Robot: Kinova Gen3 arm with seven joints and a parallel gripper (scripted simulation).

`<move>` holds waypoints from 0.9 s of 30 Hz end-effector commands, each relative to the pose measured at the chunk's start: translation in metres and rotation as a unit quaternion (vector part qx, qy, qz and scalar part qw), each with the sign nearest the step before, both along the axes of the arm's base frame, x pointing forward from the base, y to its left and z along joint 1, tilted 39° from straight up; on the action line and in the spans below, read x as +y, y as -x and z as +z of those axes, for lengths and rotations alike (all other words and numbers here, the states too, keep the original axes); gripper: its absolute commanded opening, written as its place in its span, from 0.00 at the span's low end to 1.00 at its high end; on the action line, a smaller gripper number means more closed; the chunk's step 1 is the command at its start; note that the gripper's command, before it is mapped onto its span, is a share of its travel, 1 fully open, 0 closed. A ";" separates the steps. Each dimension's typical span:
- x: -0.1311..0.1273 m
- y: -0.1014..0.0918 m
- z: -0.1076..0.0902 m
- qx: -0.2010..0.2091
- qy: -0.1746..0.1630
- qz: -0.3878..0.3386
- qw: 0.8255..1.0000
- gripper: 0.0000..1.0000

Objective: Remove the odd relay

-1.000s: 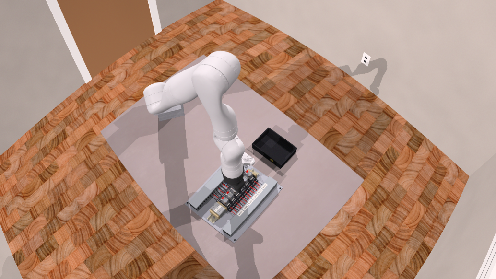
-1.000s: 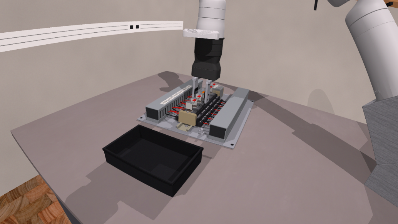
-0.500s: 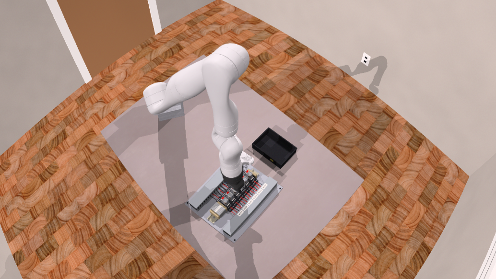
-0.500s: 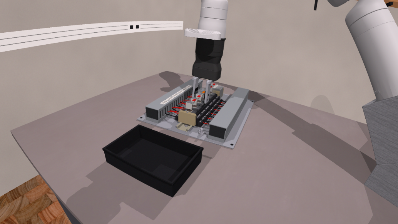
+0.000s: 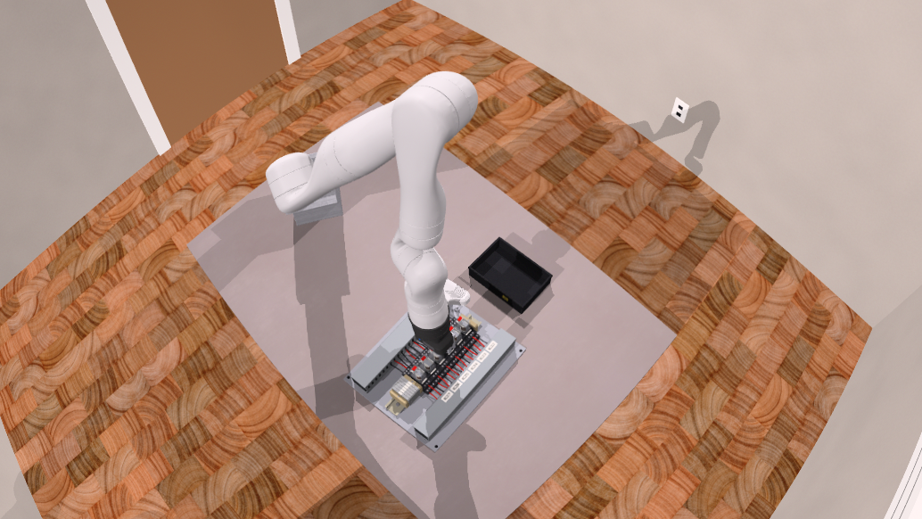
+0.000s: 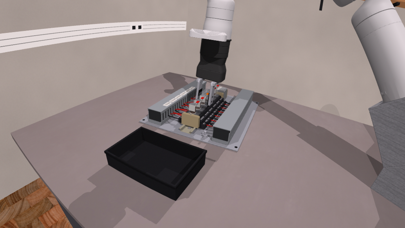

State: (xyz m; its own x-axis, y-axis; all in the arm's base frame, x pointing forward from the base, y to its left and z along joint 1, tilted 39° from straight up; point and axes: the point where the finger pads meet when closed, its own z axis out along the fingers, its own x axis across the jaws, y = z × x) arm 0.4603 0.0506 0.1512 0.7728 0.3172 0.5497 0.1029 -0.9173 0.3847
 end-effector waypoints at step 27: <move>0.000 0.001 0.000 -0.017 -0.002 0.007 1.000 0.00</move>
State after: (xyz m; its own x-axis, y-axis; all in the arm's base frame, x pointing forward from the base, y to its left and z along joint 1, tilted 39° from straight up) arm 0.4591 0.0503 0.1506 0.7476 0.3262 0.5786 0.1029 -0.9175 0.3843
